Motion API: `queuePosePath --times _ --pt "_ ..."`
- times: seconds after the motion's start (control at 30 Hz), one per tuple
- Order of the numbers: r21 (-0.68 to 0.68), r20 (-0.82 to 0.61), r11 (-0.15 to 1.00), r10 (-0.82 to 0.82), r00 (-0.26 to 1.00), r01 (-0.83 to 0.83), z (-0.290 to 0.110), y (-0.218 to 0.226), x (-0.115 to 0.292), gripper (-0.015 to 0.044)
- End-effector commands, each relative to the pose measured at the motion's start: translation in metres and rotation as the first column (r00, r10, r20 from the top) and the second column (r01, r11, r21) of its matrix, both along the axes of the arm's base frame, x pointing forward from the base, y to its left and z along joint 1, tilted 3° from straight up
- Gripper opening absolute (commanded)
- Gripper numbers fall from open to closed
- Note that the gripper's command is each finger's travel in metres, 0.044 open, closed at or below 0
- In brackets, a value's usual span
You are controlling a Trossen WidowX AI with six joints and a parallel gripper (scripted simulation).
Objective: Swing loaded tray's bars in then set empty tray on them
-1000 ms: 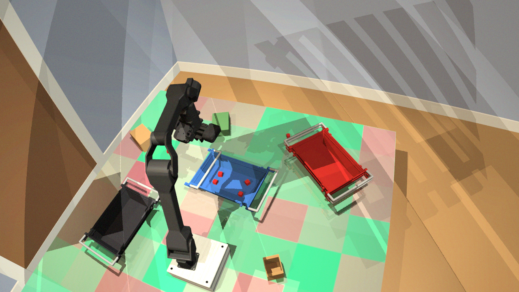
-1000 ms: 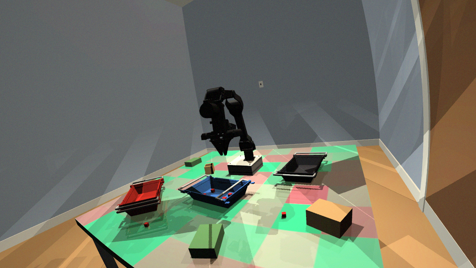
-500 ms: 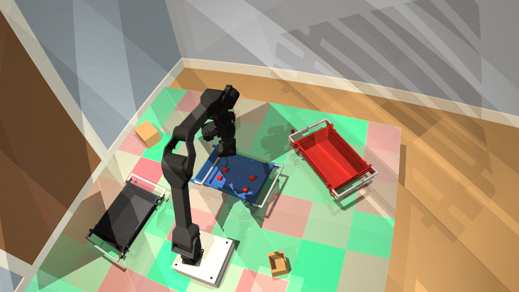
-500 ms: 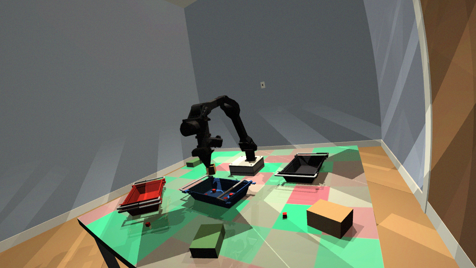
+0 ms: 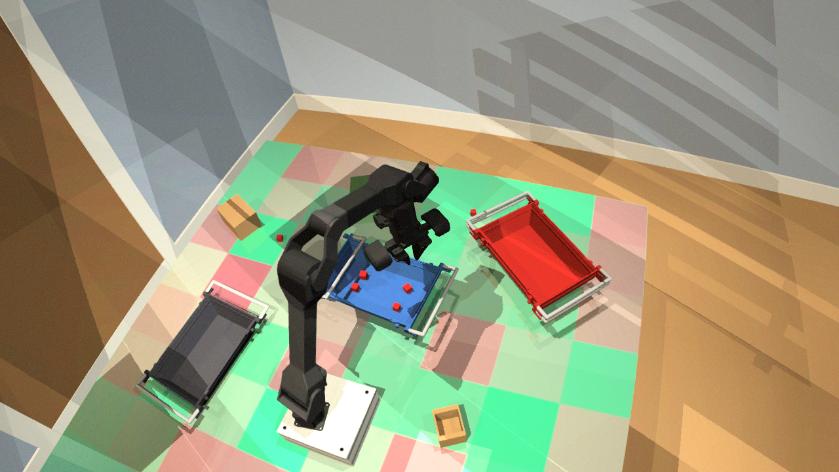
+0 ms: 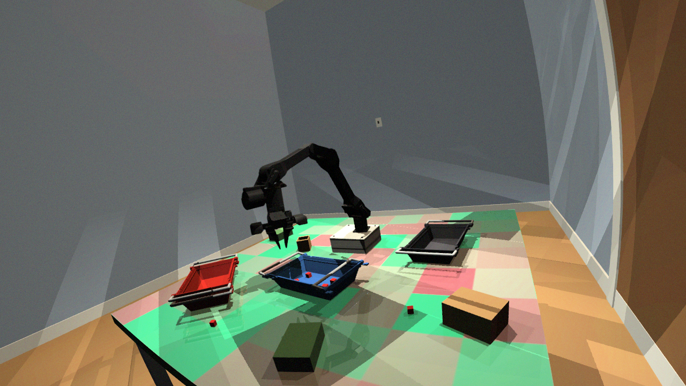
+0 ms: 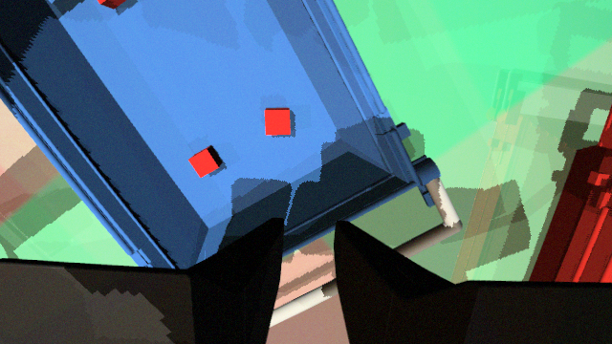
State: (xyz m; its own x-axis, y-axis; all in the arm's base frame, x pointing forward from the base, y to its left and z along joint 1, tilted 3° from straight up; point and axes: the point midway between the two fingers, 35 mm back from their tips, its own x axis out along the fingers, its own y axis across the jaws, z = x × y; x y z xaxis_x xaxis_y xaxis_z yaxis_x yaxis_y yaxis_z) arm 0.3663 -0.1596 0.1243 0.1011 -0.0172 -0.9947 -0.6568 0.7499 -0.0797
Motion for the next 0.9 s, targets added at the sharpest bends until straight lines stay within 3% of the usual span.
queuePosePath --times 0.0,0.1,0.17,0.6,0.87 --pt "0.070 -0.049 0.743 -0.663 0.747 0.665 -0.034 -0.051 -0.034 0.0087" --pt "0.078 -0.065 0.581 -0.808 0.586 0.810 -0.042 -0.066 -0.046 0.0087" --pt "0.080 -0.068 0.539 -0.836 0.544 0.838 -0.044 -0.069 -0.048 0.0087" --pt "0.080 -0.068 0.539 -0.836 0.544 0.838 -0.044 -0.069 -0.048 0.0087" --pt "0.080 -0.068 0.539 -0.836 0.544 0.838 -0.075 -0.070 -0.045 0.0087"
